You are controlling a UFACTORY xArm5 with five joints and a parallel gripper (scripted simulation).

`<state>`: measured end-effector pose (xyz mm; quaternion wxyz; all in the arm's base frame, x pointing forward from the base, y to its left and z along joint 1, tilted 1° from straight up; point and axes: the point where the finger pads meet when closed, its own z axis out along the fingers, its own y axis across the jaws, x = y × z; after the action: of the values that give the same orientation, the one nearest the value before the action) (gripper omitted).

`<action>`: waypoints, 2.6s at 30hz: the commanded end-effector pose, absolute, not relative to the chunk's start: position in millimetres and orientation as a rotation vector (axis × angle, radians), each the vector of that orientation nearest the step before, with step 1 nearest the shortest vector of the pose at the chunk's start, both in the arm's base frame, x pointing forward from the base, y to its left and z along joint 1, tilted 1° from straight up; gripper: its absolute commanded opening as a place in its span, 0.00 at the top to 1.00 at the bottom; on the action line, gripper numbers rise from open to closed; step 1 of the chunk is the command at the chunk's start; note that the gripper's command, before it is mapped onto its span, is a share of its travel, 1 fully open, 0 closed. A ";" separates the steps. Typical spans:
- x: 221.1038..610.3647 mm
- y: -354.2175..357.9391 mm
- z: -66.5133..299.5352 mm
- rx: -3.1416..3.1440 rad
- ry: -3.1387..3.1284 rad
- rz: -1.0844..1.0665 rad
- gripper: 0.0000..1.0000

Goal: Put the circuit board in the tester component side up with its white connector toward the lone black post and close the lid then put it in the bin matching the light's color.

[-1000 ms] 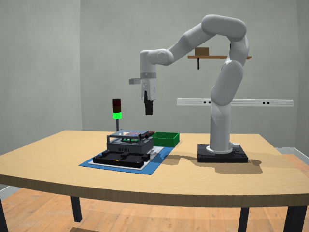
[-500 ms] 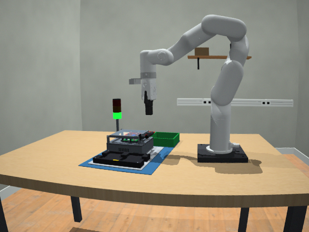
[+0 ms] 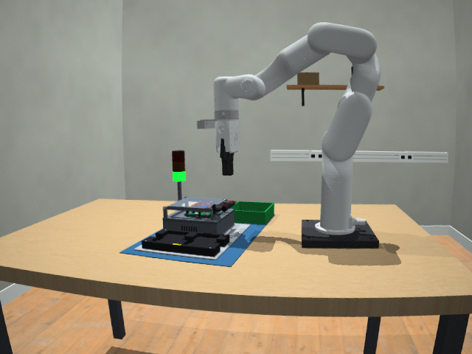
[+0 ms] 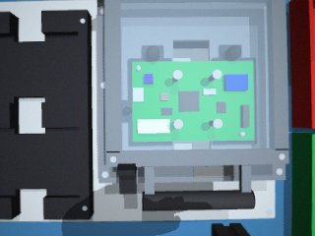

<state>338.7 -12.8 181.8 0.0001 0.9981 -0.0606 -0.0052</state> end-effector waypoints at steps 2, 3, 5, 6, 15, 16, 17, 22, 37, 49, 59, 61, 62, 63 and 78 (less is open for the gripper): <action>339.7 -12.9 183.1 3.136 -0.190 -0.011 1.00; 339.7 -12.9 183.1 3.136 -0.190 -0.011 1.00; 339.7 -12.8 183.1 3.136 -0.190 -0.011 1.00; 339.7 -12.6 183.1 3.136 -0.190 -0.011 1.00; 342.2 7.6 183.3 3.135 -0.190 -0.010 1.00; 342.7 11.8 183.3 3.135 -0.190 -0.009 1.00; 343.2 16.1 183.4 3.135 -0.190 -0.009 1.00; 344.8 29.1 183.5 3.135 -0.190 -0.008 1.00; 347.3 50.5 183.5 3.135 -0.190 -0.007 1.00; 347.1 50.9 145.5 3.135 -0.190 -0.007 1.00; 346.9 51.2 116.9 3.135 -0.190 -0.007 1.00; 346.9 51.2 114.5 3.135 -0.190 -0.007 1.00; 346.9 51.2 114.0 3.135 -0.190 -0.007 1.00; 346.9 51.2 113.8 3.135 -0.190 -0.007 1.00; 347.0 51.3 108.9 3.135 -0.190 -0.007 1.00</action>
<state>345.9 51.1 111.3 0.0008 0.9982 -0.0606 -0.0037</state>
